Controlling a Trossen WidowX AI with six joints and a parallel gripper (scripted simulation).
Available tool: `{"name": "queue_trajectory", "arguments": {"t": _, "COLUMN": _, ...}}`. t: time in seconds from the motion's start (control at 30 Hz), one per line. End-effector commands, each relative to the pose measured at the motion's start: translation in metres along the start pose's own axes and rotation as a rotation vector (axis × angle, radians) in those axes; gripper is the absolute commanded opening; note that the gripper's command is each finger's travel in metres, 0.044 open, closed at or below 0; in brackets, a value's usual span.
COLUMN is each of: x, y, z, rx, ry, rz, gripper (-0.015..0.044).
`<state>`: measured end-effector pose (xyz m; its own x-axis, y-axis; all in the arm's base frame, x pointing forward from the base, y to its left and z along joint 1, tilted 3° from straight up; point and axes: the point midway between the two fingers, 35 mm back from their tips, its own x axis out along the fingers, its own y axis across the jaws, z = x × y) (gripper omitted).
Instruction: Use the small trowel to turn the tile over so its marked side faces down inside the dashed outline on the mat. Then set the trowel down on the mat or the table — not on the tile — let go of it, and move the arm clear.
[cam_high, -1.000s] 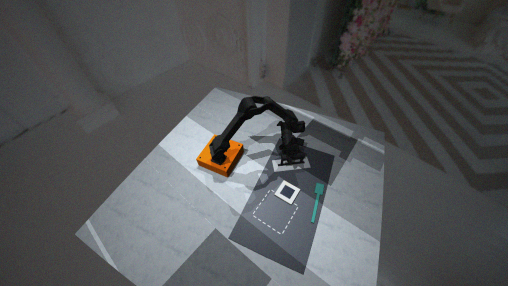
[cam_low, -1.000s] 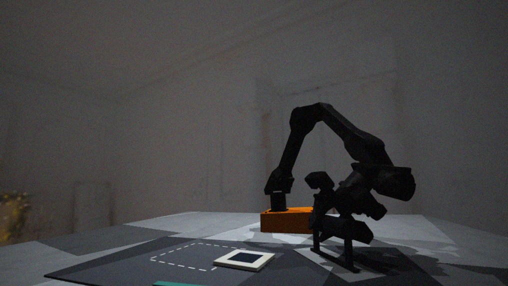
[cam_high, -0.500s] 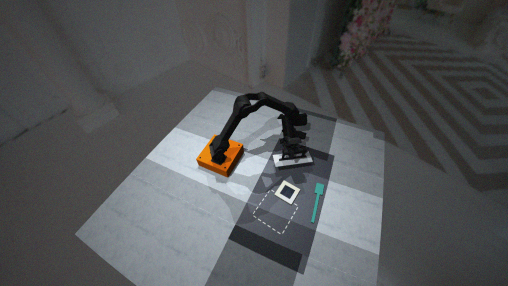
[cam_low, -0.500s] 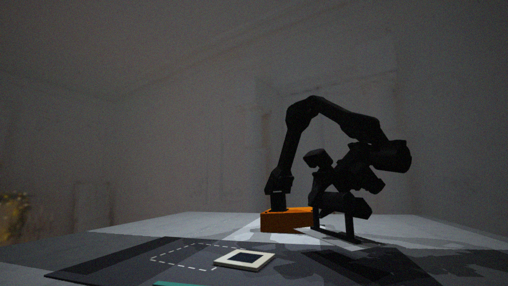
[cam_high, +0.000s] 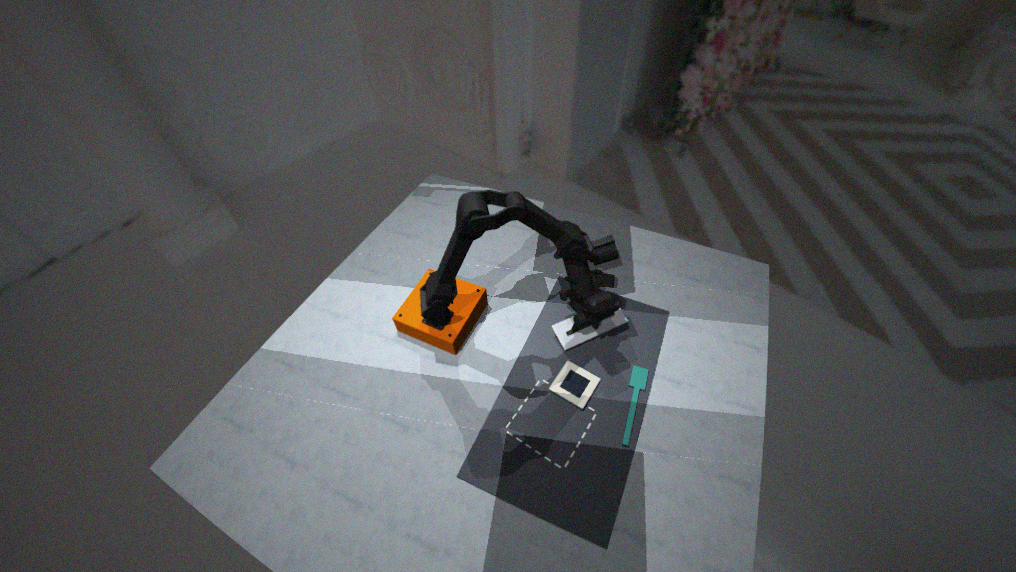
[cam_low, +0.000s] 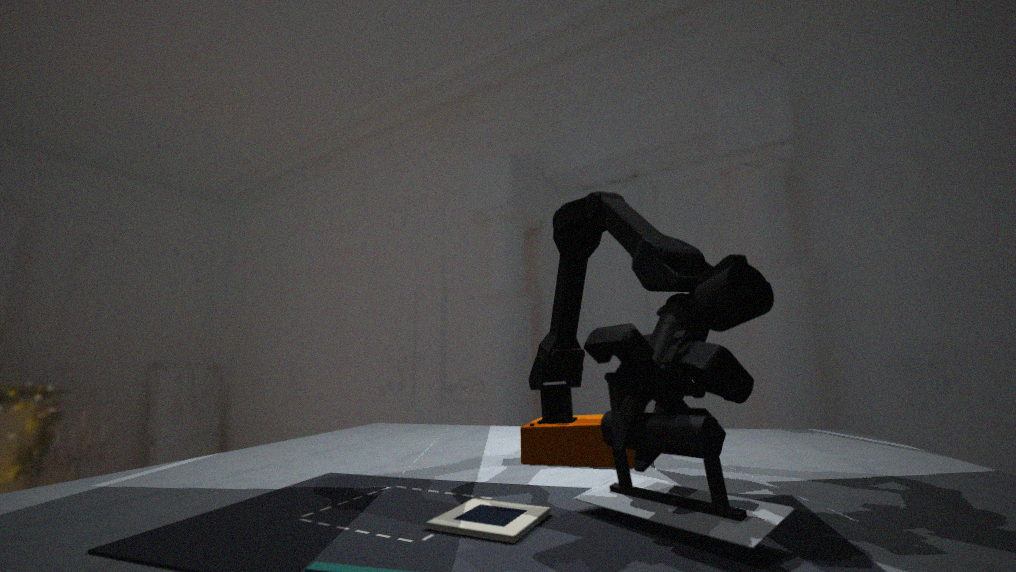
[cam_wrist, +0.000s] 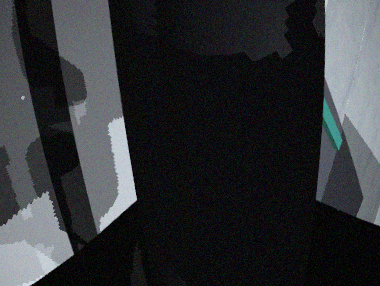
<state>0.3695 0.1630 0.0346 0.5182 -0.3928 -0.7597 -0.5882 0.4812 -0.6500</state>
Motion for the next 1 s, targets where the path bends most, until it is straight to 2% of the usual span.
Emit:
{"name": "queue_trajectory", "arguments": {"t": 0.0, "x": 0.004, "y": -0.01, "z": 0.006, "rx": -0.06, "ry": -0.101, "rz": 0.001, "gripper": 0.0}}
{"name": "queue_trajectory", "arguments": {"t": 0.47, "x": 0.008, "y": -0.048, "z": 0.014, "rx": -0.314, "ry": -0.408, "rz": -0.147, "gripper": 0.0}}
{"name": "queue_trajectory", "arguments": {"t": 0.97, "x": 0.014, "y": -0.046, "z": 0.015, "rx": -0.327, "ry": -0.42, "rz": -0.161, "gripper": 0.0}}
